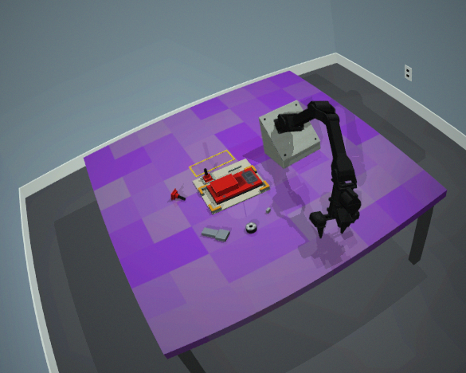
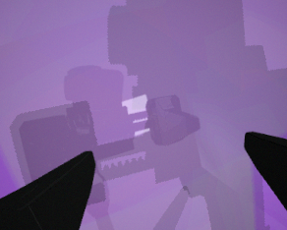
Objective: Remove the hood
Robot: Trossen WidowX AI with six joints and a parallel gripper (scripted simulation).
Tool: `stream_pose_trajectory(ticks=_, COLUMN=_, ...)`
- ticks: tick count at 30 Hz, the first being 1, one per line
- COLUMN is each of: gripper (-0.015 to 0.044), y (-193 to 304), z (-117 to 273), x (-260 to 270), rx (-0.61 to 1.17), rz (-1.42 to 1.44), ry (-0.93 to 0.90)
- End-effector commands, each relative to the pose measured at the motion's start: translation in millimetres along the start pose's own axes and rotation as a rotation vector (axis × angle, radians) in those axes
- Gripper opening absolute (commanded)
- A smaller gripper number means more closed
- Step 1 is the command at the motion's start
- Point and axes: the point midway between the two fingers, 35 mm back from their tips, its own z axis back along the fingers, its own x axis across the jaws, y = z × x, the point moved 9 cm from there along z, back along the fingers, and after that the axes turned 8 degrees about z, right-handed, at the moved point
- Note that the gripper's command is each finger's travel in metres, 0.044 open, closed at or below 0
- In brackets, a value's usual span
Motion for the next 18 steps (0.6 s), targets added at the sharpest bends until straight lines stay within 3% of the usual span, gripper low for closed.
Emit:
stream_pose_trajectory(ticks=1, gripper=0.044, y=20, z=-8, x=-47, rx=0.055, rz=-0.082, ry=0.042)
stream_pose_trajectory(ticks=7, gripper=0.044, y=52, z=-16, x=-96, rx=0.139, rz=-0.191, ry=0.059)
stream_pose_trajectory(ticks=18, gripper=0.044, y=176, z=-27, x=-199, rx=0.376, rz=-0.529, ry=0.025)
